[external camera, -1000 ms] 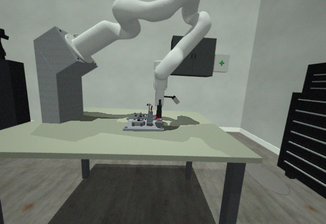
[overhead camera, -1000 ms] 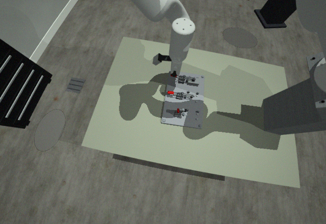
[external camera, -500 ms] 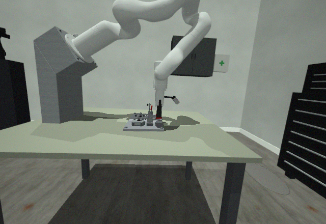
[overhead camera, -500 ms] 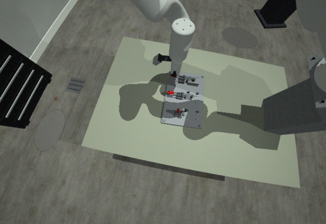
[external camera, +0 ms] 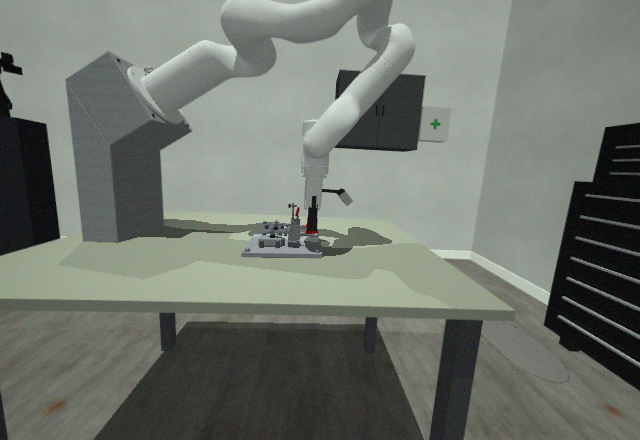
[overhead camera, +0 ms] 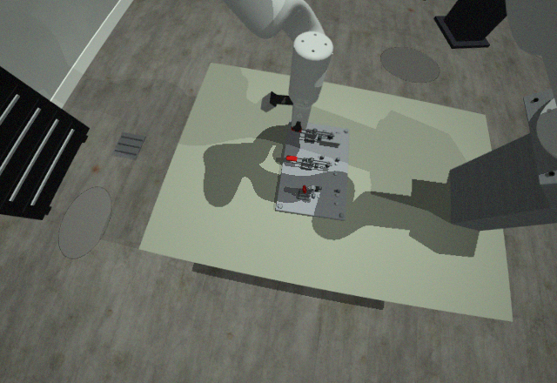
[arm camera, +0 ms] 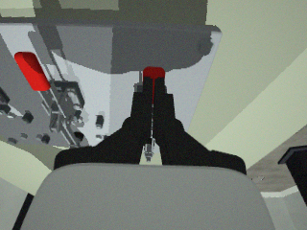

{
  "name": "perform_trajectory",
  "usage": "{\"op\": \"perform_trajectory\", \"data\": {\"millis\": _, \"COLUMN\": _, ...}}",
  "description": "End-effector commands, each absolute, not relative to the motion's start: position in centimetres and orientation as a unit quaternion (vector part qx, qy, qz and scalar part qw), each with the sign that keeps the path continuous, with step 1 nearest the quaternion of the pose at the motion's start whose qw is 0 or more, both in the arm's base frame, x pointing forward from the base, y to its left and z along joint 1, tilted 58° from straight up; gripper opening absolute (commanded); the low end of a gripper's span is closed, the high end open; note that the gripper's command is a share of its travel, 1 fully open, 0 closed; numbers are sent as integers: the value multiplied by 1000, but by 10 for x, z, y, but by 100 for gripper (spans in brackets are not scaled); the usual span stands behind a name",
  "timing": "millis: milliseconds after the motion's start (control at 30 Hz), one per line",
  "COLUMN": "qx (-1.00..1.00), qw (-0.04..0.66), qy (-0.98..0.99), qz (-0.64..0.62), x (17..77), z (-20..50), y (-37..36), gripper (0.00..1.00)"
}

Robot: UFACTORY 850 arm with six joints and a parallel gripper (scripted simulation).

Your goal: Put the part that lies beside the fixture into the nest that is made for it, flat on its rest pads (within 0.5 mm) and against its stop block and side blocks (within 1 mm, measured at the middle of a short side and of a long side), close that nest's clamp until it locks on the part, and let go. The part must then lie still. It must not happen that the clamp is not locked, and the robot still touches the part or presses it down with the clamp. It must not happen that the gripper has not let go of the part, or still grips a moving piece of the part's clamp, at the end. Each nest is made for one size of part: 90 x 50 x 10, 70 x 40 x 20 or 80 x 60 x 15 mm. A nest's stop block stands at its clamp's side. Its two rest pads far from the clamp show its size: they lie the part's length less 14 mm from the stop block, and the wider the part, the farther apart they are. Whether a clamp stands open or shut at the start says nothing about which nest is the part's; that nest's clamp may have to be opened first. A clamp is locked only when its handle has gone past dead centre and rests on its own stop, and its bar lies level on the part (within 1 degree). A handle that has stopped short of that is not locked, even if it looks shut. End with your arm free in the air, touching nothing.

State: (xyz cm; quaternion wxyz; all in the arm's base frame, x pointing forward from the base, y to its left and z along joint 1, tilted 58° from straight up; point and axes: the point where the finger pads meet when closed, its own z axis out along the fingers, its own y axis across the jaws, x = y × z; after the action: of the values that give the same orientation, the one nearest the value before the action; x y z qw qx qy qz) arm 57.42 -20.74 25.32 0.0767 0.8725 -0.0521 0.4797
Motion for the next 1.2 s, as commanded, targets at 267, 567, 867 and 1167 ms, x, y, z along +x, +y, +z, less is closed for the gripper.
{"op": "perform_trajectory", "data": {"millis": 267, "qx": 872, "qw": 77, "qy": -52, "qz": 480, "x": 576, "z": 253, "y": -208, "gripper": 0}}
{"op": "perform_trajectory", "data": {"millis": 567, "qx": 872, "qw": 77, "qy": -52, "qz": 480, "x": 576, "z": 253, "y": -208, "gripper": 0}}
{"op": "perform_trajectory", "data": {"millis": 867, "qx": 872, "qw": 77, "qy": -52, "qz": 480, "x": 577, "z": 252, "y": -208, "gripper": 0}}
{"op": "perform_trajectory", "data": {"millis": 1167, "qx": 872, "qw": 77, "qy": -52, "qz": 480, "x": 577, "z": 252, "y": -208, "gripper": 0}}
